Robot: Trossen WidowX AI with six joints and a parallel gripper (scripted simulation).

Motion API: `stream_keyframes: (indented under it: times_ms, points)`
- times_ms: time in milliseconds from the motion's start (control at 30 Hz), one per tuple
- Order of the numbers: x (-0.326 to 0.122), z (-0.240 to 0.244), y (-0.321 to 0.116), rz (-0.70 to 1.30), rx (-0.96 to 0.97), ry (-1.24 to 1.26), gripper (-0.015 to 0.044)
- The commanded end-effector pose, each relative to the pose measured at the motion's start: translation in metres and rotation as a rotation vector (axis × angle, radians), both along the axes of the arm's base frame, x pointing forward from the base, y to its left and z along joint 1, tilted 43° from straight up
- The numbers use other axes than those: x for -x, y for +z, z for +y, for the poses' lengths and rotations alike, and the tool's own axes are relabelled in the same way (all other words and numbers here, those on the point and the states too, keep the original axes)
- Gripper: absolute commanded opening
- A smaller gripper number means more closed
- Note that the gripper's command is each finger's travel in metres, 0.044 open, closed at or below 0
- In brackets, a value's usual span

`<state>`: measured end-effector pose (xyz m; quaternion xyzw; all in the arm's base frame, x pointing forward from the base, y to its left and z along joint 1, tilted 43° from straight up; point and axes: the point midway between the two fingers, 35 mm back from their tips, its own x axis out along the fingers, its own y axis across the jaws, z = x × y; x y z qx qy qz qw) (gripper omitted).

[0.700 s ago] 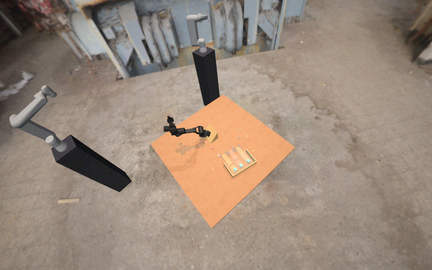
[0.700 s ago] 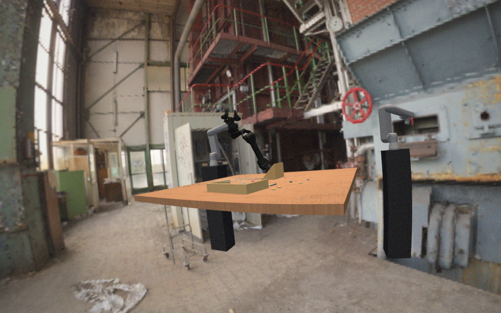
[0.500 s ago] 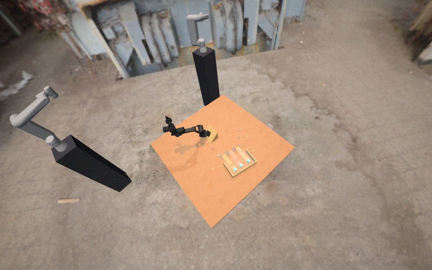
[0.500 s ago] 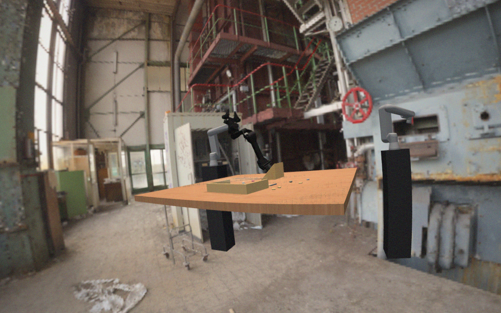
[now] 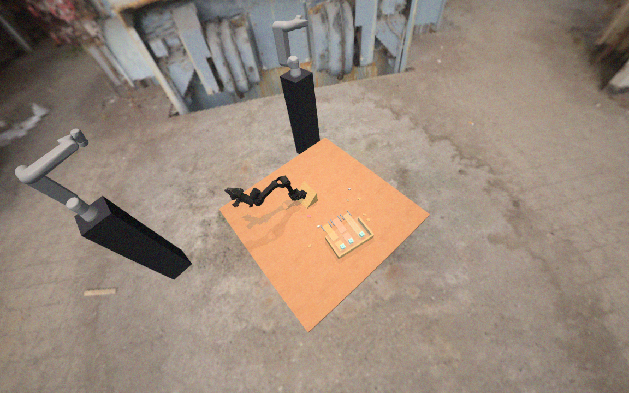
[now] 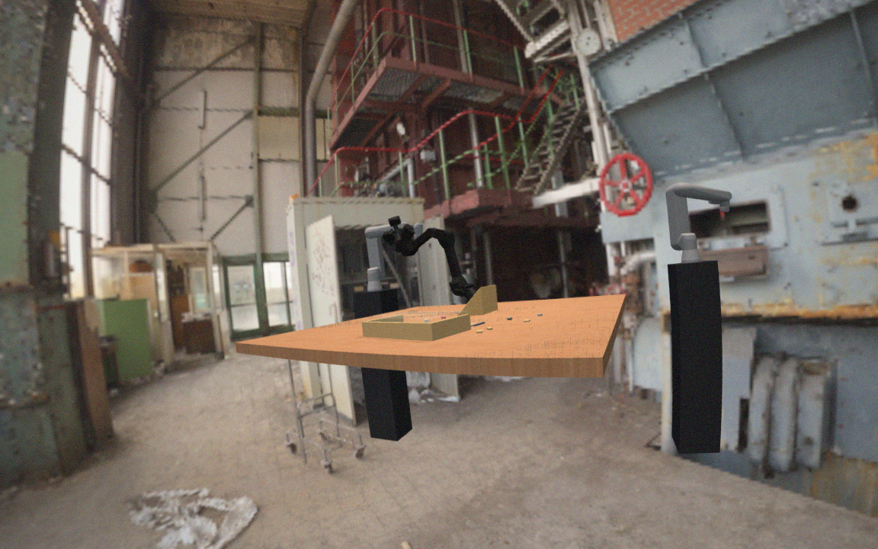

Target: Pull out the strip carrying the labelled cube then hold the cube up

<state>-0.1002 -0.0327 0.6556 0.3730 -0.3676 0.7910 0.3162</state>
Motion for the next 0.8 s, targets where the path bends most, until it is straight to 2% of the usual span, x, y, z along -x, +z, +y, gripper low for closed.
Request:
stream_keyframes:
  times_ms: [0, 167, 333, 600, 767]
  points:
    - [0.005, -0.053, -0.011, -0.036, -0.062, 0.227, 0.04]
    - [-0.01, -0.124, -0.032, -0.088, -0.144, 0.549, 0.04]
    - [-0.048, -0.185, -0.059, -0.147, -0.223, 0.858, 0.04]
    - [-0.141, -0.25, -0.112, -0.258, -0.35, 1.319, 0.04]
    - [-0.212, -0.267, -0.157, -0.331, -0.523, 1.515, 0.04]
